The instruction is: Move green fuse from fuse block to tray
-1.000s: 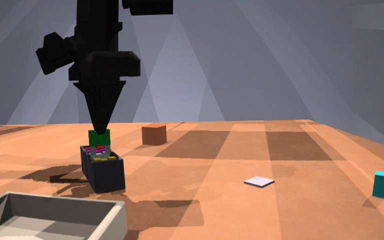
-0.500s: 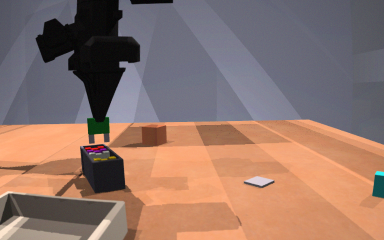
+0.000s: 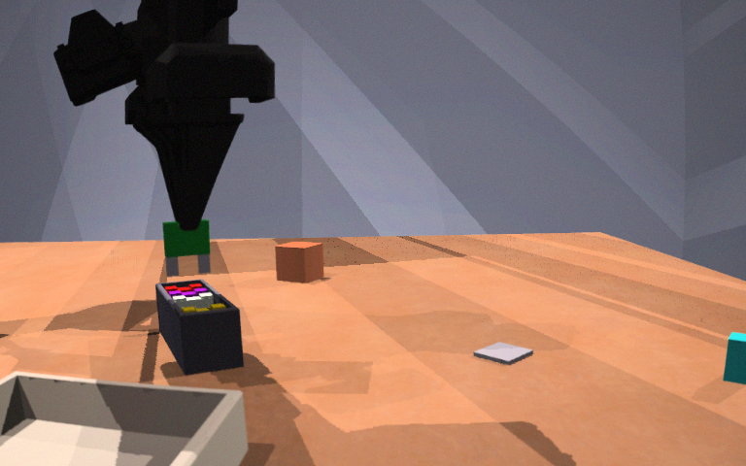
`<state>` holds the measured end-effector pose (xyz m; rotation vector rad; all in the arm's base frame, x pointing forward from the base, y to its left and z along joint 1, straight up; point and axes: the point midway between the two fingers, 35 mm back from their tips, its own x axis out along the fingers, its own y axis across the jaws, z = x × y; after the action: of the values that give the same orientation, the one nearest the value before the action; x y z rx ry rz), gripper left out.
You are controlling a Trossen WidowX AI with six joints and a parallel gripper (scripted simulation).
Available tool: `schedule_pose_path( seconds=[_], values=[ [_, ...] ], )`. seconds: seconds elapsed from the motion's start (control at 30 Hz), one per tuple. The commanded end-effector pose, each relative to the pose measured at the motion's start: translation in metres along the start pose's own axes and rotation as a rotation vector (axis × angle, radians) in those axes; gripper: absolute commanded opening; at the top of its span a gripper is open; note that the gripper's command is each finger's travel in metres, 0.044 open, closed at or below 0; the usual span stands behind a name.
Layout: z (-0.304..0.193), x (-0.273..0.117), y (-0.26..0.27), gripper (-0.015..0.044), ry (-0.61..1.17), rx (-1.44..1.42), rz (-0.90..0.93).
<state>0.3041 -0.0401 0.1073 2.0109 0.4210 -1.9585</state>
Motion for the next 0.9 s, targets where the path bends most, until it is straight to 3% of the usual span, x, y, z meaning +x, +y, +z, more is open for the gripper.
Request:
schedule_pose_path(
  seconds=[0.0, 0.87],
  values=[
    [0.006, -0.002, 0.018, 0.0000, 0.000, 0.000, 0.007],
    [0.086, -0.003, 0.130, 0.0000, -0.007, 0.000, 0.017]
  ],
)
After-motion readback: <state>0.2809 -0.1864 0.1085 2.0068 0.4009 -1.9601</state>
